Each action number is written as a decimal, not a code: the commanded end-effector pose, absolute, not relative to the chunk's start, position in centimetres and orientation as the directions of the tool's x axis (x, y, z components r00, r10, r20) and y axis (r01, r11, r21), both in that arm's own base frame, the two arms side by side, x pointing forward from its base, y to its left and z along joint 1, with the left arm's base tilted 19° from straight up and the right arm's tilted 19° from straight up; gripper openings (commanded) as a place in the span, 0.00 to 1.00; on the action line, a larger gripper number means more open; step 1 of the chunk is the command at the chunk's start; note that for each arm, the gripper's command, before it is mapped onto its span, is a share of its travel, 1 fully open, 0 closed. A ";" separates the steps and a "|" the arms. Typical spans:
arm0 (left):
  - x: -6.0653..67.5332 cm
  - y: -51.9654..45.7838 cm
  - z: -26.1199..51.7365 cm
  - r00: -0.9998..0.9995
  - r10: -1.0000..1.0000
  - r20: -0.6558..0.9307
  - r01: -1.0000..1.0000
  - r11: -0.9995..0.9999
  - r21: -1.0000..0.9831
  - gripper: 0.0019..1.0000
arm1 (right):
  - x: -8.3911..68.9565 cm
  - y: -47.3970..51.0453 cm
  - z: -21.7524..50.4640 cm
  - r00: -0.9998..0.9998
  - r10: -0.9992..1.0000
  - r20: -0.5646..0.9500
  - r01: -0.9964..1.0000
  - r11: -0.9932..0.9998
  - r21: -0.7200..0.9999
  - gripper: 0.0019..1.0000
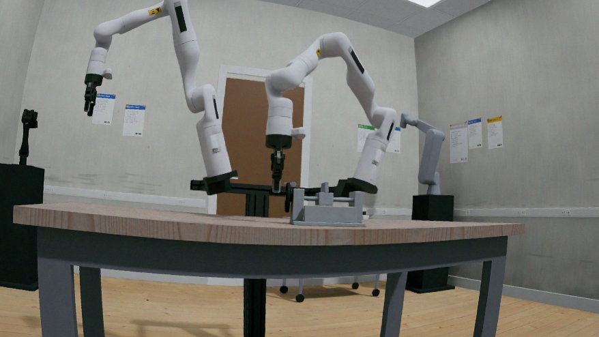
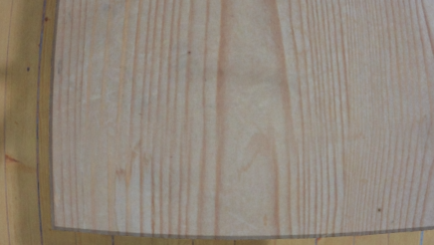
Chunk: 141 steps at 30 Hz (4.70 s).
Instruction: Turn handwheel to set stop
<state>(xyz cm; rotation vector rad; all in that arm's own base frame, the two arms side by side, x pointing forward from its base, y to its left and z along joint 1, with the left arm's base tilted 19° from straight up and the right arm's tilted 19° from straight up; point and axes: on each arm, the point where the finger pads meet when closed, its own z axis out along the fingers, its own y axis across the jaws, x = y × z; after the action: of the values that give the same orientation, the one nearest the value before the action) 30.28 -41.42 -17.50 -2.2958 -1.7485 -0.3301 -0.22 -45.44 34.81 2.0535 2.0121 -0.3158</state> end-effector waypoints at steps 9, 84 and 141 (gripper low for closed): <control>30.5 -41.4 -17.8 0.267 0.910 0.317 0.963 -0.265 -0.049 0.16 | -0.4 -45.3 34.8 0.011 0.947 -0.320 1.000 -0.006 0.018 1.00; 30.7 -41.0 -19.0 0.267 0.910 0.317 0.963 -0.265 -0.050 0.16 | -0.4 -45.3 34.8 0.011 0.947 -0.320 1.000 -0.006 0.018 1.00; 27.5 -39.3 -21.2 0.267 0.911 0.316 0.963 -0.265 -0.049 0.16 | -0.4 -45.3 34.8 0.011 0.947 -0.320 1.000 -0.006 0.018 1.00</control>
<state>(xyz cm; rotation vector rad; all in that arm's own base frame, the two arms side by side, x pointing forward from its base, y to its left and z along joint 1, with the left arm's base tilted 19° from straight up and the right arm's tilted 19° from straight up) 28.25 -39.42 -21.48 -2.3153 -1.7353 -0.3318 -0.22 -45.44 34.81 2.0535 2.0121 -0.3158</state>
